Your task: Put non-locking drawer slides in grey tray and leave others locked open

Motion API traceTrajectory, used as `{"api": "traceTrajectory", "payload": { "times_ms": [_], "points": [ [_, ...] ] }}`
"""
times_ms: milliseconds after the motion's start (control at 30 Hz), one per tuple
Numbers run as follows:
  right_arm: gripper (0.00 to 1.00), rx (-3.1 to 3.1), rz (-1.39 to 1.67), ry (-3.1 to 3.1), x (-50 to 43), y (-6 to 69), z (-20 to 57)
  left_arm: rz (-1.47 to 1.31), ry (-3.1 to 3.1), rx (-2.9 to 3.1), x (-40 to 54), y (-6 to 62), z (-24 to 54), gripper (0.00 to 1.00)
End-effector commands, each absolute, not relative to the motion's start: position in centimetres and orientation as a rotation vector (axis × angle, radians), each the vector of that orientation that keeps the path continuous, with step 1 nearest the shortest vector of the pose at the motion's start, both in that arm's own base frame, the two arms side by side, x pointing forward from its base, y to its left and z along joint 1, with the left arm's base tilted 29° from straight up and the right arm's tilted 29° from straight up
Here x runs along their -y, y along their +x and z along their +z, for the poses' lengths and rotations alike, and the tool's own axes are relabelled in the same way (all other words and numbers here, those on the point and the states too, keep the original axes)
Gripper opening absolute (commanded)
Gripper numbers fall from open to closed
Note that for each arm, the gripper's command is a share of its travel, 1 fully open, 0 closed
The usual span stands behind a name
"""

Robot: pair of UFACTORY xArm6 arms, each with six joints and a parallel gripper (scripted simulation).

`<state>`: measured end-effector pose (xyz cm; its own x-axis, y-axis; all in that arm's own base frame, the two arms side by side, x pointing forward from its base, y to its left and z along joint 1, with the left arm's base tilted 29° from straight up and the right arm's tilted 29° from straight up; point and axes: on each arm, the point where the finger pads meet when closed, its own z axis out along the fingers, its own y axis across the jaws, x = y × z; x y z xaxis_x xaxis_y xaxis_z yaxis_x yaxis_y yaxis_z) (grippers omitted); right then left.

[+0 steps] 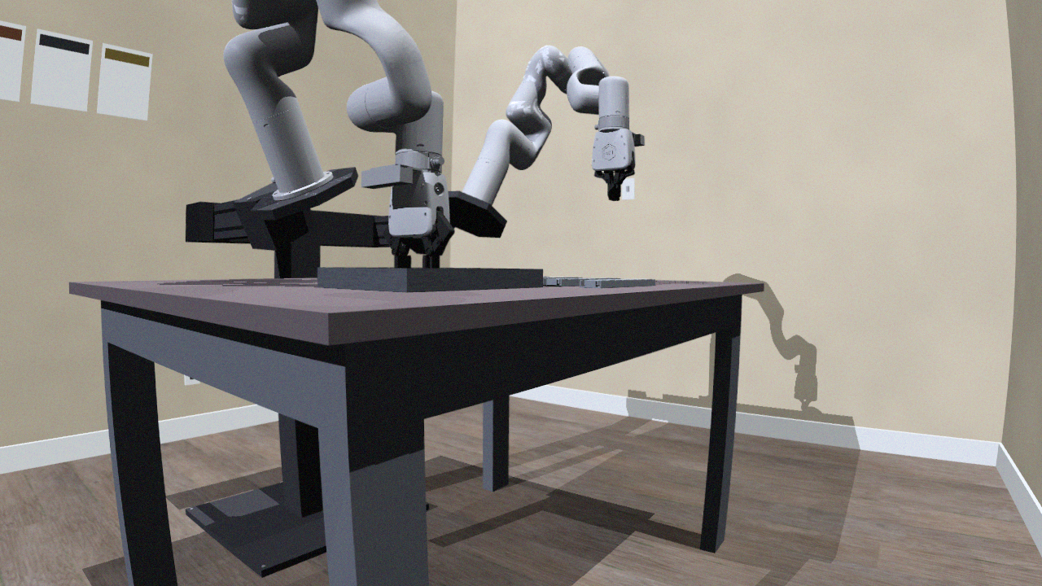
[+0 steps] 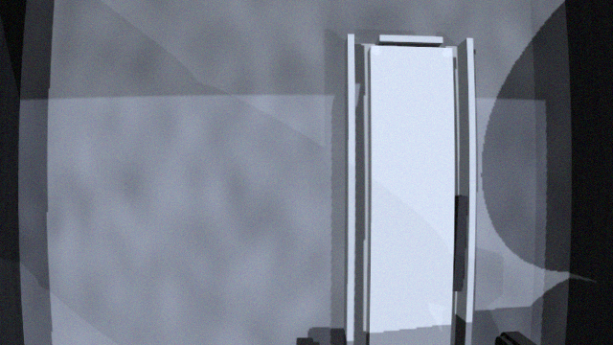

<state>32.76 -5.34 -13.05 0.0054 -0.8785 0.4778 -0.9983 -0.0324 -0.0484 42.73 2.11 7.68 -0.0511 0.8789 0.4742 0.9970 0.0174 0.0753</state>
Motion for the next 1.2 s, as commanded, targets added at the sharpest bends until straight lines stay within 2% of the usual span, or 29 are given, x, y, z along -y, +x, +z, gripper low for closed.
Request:
{"api": "traceTrajectory", "payload": {
  "times_ms": [0,833,1167],
  "points": [
    [0.67,1.944,0.557,1.984,5.2,32.9,-12.8,-0.572,-1.935,2.006,-2.0,42.9,7.8,0.0],
    [0.67,1.945,0.557,1.984,0.4,32.3,-4.0,-0.572,-1.935,2.006,-2.0,42.9,7.8,0.0],
    [0.67,1.945,0.557,1.984,-0.3,32.2,-3.7,-0.572,-1.935,2.006,-1.7,42.7,7.4,0.0]
  ]
}}
